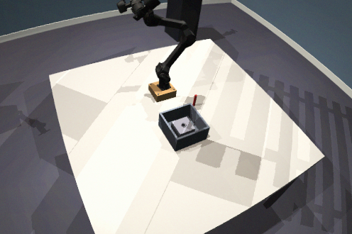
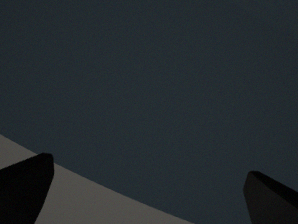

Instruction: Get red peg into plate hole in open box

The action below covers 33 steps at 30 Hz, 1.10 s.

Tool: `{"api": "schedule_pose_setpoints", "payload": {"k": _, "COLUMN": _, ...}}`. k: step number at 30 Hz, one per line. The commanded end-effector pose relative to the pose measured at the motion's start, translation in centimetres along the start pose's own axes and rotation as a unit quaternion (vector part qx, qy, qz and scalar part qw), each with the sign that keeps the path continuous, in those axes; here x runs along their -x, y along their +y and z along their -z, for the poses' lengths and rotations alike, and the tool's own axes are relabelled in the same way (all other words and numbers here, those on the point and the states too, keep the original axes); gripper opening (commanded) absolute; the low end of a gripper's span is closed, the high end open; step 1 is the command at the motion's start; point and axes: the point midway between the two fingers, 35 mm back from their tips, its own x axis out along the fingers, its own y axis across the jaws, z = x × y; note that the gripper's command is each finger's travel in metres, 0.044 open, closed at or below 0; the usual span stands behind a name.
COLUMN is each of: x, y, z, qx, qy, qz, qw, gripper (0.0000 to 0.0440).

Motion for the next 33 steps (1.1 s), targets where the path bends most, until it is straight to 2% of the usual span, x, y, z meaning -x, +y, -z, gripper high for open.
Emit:
{"api": "schedule_pose_setpoints", "payload": {"k": 1, "x": 0.1, "y": -0.5, "z": 0.0, "qx": 0.016, "qy": 0.002, "qz": 0.006, "qw": 1.0, "gripper": 0.0415}}
{"api": "schedule_pose_setpoints", "payload": {"k": 4, "x": 0.6, "y": -2.3, "z": -0.1, "qx": 0.062, "qy": 0.01, "qz": 0.03, "qw": 0.998, "gripper": 0.044}}
{"api": "schedule_pose_setpoints", "payload": {"k": 10, "x": 2.1, "y": -6.2, "z": -0.3, "qx": 0.15, "qy": 0.031, "qz": 0.082, "qw": 0.985, "gripper": 0.044}}
{"api": "schedule_pose_setpoints", "payload": {"k": 17, "x": 4.5, "y": -10.5, "z": -0.9, "qx": 0.248, "qy": 0.065, "qz": 0.139, "qw": 0.956, "gripper": 0.044}}
{"api": "schedule_pose_setpoints", "payload": {"k": 25, "x": 8.0, "y": -14.7, "z": -1.8, "qx": 0.355, "qy": 0.114, "qz": 0.197, "qw": 0.907, "gripper": 0.044}}
{"api": "schedule_pose_setpoints", "payload": {"k": 33, "x": 12.0, "y": -18.1, "z": -2.8, "qx": 0.451, "qy": 0.175, "qz": 0.243, "qw": 0.841, "gripper": 0.044}}
